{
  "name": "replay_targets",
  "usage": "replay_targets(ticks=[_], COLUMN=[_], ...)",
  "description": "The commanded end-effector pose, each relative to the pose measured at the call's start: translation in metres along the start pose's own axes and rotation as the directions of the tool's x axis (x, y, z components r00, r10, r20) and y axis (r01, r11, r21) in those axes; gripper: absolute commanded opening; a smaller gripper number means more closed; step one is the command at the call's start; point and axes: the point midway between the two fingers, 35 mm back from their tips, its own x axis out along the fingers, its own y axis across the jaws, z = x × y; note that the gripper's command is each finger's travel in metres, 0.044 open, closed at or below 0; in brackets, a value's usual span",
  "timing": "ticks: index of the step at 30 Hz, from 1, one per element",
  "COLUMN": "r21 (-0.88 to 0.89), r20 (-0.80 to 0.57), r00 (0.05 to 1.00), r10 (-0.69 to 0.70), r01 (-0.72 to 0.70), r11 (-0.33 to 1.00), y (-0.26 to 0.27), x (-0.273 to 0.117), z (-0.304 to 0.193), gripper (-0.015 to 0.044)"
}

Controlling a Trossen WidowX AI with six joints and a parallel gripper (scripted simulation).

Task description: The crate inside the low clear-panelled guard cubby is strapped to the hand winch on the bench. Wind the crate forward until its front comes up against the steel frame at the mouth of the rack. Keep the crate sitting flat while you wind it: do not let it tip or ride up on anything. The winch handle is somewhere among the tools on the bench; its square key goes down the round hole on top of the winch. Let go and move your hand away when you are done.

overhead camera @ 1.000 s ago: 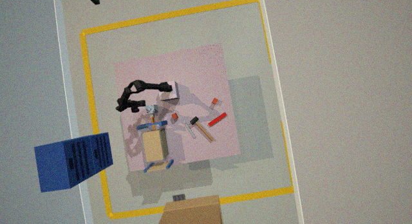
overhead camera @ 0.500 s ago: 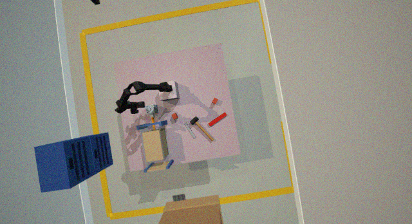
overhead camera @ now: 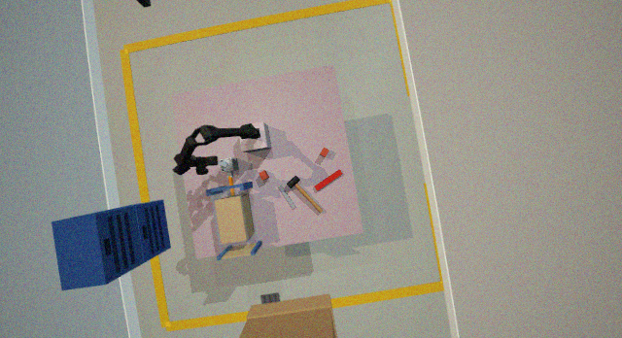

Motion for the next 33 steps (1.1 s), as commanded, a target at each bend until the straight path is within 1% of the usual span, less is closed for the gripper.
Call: replay_targets(ticks=[1,33], r21=[-0.010,-0.010], r20=[0.033,0.037], r00=[0.999,0.999], r10=[-0.013,-0.013], r01=[0.014,0.013], r11=[1.000,1.000], y=[-0.003,0.000], x=[-0.001,-0.002], z=[0.019,0.059], gripper=[0.0000,0.0000])
